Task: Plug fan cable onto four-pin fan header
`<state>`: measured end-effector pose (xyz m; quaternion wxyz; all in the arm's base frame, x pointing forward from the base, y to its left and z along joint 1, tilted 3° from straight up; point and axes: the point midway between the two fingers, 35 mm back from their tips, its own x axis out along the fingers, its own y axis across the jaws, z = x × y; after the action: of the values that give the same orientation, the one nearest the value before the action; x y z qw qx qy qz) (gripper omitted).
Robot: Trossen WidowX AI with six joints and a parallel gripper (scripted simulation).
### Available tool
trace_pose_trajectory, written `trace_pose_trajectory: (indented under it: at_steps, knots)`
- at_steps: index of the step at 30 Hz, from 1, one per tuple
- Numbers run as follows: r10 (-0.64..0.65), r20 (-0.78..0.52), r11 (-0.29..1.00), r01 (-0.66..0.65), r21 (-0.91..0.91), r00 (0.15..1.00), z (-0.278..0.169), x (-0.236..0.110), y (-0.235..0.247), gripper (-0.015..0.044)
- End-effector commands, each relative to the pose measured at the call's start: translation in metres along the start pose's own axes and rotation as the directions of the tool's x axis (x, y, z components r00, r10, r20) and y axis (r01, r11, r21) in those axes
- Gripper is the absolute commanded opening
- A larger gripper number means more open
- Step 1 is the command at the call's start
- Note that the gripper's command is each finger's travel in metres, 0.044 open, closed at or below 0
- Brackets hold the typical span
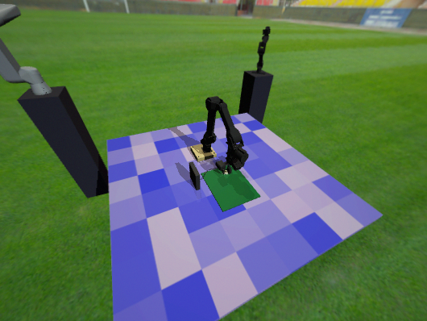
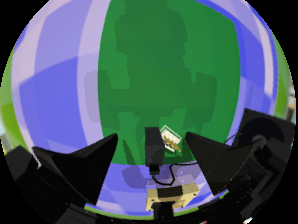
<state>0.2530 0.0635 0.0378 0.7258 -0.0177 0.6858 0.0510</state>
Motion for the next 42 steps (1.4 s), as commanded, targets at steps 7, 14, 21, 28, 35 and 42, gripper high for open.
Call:
trace_pose_trajectory:
  at_steps: [7,14,21,28,35,42]
  knots:
    - [0.0,0.0,1.0,0.0,0.0,1.0,0.0,0.0,0.0,0.0256]
    - [0.0,0.0,1.0,0.0,0.0,1.0,0.0,0.0,0.0,0.0072]
    - [0.0,0.0,1.0,0.0,0.0,1.0,0.0,0.0,0.0,0.0026]
    - [0.0,0.0,1.0,0.0,0.0,1.0,0.0,0.0,0.0,0.0]
    - [0.0,0.0,1.0,0.0,0.0,1.0,0.0,0.0,0.0,0.0]
    - [0.0,0.0,1.0,0.0,0.0,1.0,0.0,0.0,0.0,0.0]
